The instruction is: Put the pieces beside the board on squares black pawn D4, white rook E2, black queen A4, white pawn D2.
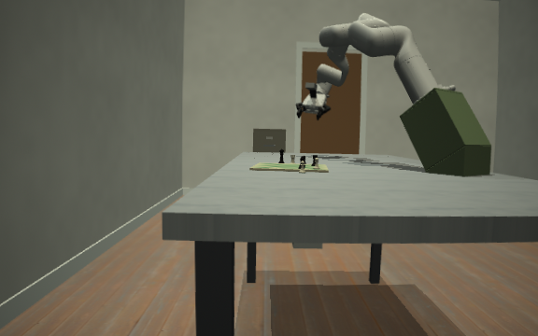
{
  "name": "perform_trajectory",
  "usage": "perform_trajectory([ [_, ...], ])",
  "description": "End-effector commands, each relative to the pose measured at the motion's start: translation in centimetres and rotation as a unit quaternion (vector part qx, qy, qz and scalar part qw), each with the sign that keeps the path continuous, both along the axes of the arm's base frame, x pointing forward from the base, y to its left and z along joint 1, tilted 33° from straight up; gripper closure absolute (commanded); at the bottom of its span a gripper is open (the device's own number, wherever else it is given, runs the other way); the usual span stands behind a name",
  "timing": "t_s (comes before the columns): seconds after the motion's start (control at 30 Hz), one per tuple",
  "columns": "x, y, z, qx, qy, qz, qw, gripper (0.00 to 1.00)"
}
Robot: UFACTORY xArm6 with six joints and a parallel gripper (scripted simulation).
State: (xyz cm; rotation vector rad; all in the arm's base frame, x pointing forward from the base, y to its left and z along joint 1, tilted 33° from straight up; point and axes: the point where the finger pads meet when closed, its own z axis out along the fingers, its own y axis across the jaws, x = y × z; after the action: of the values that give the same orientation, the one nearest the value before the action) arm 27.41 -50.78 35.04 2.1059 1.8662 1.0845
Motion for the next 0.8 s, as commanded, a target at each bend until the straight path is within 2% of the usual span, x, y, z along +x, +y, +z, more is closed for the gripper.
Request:
perform_trajectory([
  [0.0, 2.1, 1.9, -3.6, 0.040, 0.006, 0.040, 0.998, 0.00],
  [0.03, 3.3, 3.8, -6.1, 0.080, 0.013, 0.075, 0.994, 0.00],
  [0.13, 3.5, 4.0, -6.4, 0.080, 0.013, 0.075, 0.994, 0.00],
  [0.17, 4.7, 6.0, -8.9, 0.116, 0.018, 0.107, 0.987, 0.00],
  [0.23, 4.7, 6.0, -8.9, 0.116, 0.018, 0.107, 0.987, 0.00],
  [0.27, 5.6, 7.9, -11.0, 0.148, 0.024, 0.136, 0.979, 0.00],
  [0.33, 5.6, 7.9, -11.0, 0.148, 0.024, 0.136, 0.979, 0.00],
  [0.37, 6.3, 9.7, -12.8, 0.178, 0.028, 0.161, 0.970, 0.00],
  [0.4, 6.3, 9.7, -12.8, 0.178, 0.028, 0.161, 0.970, 0.00],
  [0.43, 6.8, 11.3, -14.3, 0.203, 0.033, 0.183, 0.961, 0.00],
  [0.5, 6.8, 11.3, -14.3, 0.203, 0.033, 0.183, 0.961, 0.00],
  [0.53, 7.2, 12.8, -15.6, 0.225, 0.036, 0.201, 0.953, 0.00],
  [0.57, 7.2, 12.8, -15.6, 0.225, 0.036, 0.201, 0.953, 0.00],
  [0.63, 7.7, 15.1, -17.4, 0.260, 0.042, 0.229, 0.937, 0.00],
  [0.7, 7.7, 15.1, -17.4, 0.260, 0.042, 0.229, 0.937, 0.00],
  [0.77, 8.0, 16.6, -18.5, 0.282, 0.046, 0.246, 0.926, 0.00],
])
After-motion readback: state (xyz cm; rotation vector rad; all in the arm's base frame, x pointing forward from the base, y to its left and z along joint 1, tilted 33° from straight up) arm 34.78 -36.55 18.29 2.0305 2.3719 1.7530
